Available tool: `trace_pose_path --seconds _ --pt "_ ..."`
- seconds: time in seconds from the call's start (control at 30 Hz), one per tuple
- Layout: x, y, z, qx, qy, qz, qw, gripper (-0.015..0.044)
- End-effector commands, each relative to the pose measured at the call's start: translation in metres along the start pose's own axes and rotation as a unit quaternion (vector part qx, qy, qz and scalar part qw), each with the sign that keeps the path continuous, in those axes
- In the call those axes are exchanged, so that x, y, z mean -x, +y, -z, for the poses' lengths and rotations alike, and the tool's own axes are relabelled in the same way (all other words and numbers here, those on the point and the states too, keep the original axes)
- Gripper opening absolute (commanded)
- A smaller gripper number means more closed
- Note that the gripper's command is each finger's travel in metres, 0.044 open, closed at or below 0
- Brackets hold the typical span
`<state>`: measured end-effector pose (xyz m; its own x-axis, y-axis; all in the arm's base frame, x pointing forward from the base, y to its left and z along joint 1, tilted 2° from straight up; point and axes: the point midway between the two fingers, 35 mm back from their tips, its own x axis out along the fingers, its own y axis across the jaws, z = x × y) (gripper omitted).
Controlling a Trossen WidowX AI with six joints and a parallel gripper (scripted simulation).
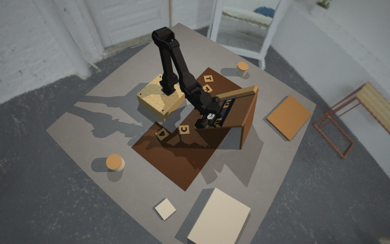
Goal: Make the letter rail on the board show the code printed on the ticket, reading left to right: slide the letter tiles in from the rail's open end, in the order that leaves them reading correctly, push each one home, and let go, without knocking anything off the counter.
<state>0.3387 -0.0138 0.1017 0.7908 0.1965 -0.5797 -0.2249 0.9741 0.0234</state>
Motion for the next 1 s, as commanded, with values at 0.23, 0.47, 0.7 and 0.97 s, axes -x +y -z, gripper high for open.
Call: trace_pose_path --seconds 0.23,0.47,0.7,0.97 --pt "0.000 0.007 0.000 -0.002 0.000 0.000 1.000 0.0000" --pt "0.000 0.011 0.000 -0.002 0.000 0.000 1.000 0.0000" --pt "0.000 0.015 0.000 -0.002 0.000 0.000 1.000 0.0000" --pt "0.000 0.019 0.000 -0.003 0.000 0.000 1.000 0.0000"
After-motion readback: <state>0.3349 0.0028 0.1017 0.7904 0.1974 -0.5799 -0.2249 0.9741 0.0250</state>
